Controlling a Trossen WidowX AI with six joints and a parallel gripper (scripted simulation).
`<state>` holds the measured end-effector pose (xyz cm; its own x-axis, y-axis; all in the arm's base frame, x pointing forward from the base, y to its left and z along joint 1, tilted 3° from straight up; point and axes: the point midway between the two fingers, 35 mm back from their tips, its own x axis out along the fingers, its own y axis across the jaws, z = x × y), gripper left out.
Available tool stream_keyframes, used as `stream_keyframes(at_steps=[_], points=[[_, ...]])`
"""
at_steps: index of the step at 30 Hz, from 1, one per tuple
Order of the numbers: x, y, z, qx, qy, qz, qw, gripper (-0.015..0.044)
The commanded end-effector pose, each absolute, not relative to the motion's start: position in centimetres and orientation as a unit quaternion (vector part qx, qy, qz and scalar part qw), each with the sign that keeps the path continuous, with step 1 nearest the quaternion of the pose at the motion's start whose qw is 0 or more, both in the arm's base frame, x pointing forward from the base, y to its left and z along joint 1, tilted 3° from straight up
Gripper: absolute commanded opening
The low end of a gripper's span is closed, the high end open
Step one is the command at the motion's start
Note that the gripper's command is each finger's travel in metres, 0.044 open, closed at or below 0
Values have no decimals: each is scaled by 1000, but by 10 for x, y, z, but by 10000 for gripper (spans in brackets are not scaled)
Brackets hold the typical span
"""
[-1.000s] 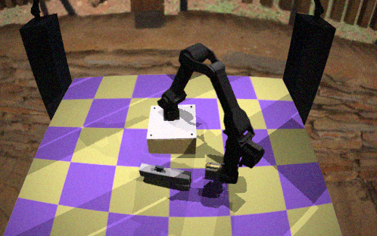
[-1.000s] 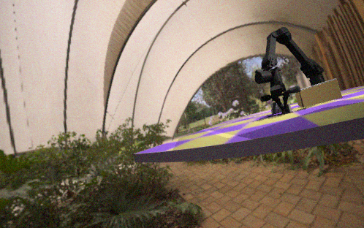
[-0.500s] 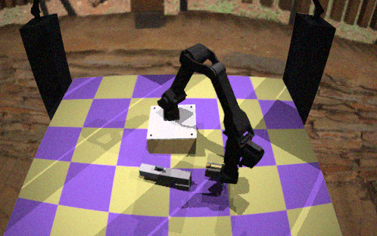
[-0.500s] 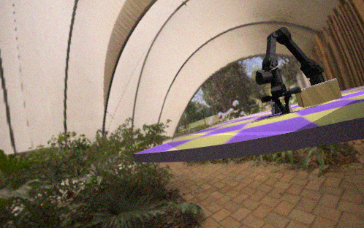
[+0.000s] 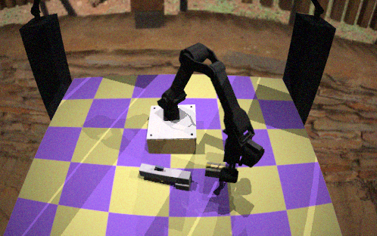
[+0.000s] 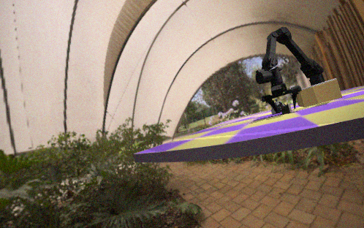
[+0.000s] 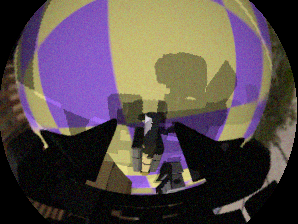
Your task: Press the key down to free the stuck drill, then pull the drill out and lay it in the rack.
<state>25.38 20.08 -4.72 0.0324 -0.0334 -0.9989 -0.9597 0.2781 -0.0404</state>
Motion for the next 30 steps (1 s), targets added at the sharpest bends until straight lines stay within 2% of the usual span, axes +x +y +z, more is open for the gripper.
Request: stream_keyframes(at_steps=[1, 16, 20, 30], points=[[254, 202, -28, -442, 562, 405, 570, 440], [254, 206, 26, -442, 562, 405, 570, 440], [252, 207, 21, -443, 560, 410, 568, 440], [151, 313, 46, -511, 411, 572, 493, 440]])
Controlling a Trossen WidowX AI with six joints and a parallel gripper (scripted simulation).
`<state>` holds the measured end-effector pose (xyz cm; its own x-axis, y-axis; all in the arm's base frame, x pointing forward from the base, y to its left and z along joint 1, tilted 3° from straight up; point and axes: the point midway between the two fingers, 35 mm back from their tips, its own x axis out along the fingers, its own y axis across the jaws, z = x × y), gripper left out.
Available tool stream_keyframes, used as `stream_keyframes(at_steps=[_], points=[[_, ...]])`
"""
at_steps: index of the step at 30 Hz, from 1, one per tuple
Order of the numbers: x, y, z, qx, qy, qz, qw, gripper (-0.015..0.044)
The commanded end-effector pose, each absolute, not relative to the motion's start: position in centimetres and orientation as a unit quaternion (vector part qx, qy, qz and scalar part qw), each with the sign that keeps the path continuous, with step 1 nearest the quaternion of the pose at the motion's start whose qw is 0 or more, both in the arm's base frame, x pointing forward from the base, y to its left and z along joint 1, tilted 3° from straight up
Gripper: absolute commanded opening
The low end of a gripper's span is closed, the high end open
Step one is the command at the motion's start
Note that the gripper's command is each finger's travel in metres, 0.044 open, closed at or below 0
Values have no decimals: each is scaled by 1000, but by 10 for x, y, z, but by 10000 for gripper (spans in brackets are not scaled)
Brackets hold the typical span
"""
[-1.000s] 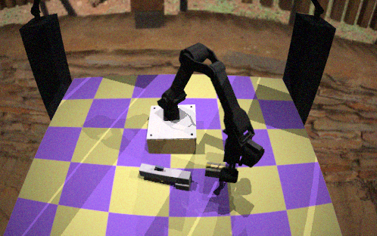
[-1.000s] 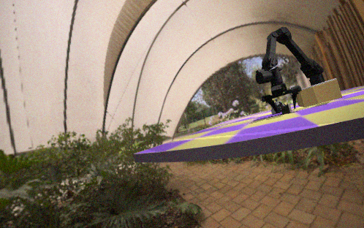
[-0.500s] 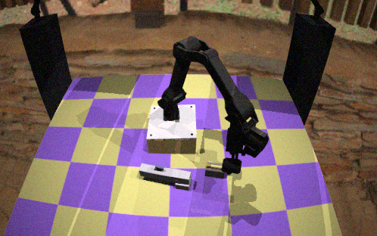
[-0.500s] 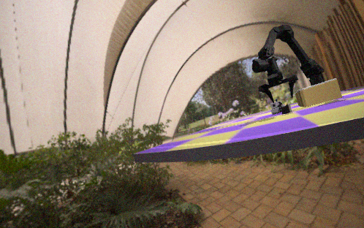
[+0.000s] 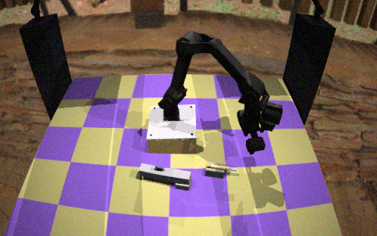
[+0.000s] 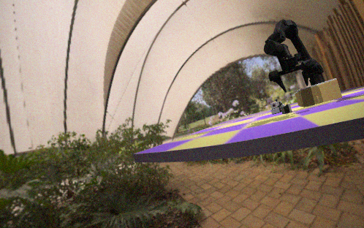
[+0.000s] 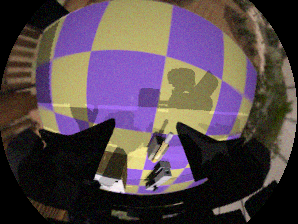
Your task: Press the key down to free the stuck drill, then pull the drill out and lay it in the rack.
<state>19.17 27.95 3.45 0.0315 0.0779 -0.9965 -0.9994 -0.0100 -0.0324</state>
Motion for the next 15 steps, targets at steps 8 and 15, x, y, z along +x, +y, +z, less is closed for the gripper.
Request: stream_keyframes(at_steps=[8, 15], points=[[58, 355, 66, -537, 293, 676, 411, 440], [-54, 369, 88, -537, 179, 763, 312, 440]])
